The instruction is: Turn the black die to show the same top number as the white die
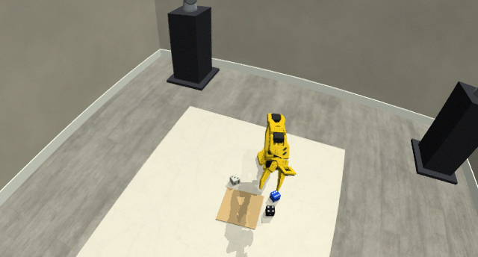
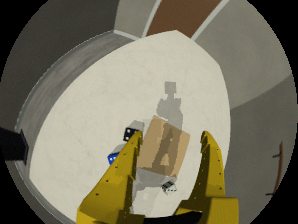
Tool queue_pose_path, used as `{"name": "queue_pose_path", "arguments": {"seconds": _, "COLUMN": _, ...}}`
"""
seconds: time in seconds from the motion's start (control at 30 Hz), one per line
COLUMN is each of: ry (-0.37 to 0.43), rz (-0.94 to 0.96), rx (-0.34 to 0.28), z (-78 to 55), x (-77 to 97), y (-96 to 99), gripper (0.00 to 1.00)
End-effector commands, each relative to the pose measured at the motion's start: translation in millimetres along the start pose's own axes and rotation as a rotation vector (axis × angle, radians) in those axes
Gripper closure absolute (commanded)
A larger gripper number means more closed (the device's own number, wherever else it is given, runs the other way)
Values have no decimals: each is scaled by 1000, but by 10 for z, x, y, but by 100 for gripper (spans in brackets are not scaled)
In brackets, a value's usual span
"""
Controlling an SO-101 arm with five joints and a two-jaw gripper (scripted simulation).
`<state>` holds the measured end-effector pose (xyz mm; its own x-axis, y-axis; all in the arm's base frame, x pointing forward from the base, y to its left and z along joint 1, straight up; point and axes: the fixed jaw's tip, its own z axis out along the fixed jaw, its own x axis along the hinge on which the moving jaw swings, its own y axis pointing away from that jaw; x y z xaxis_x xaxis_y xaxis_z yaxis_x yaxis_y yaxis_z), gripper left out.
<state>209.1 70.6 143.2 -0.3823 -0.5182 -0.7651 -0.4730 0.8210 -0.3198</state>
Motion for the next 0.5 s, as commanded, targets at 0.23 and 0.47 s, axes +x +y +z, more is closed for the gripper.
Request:
{"name": "queue_pose_path", "arguments": {"seconds": 0.23, "ry": 41, "rz": -328, "rx": -35, "z": -87, "x": -183, "y": -68, "gripper": 65}}
{"name": "queue_pose_path", "arguments": {"seconds": 0.47, "ry": 118, "rz": -604, "rx": -111, "z": -100, "x": -167, "y": -74, "gripper": 65}}
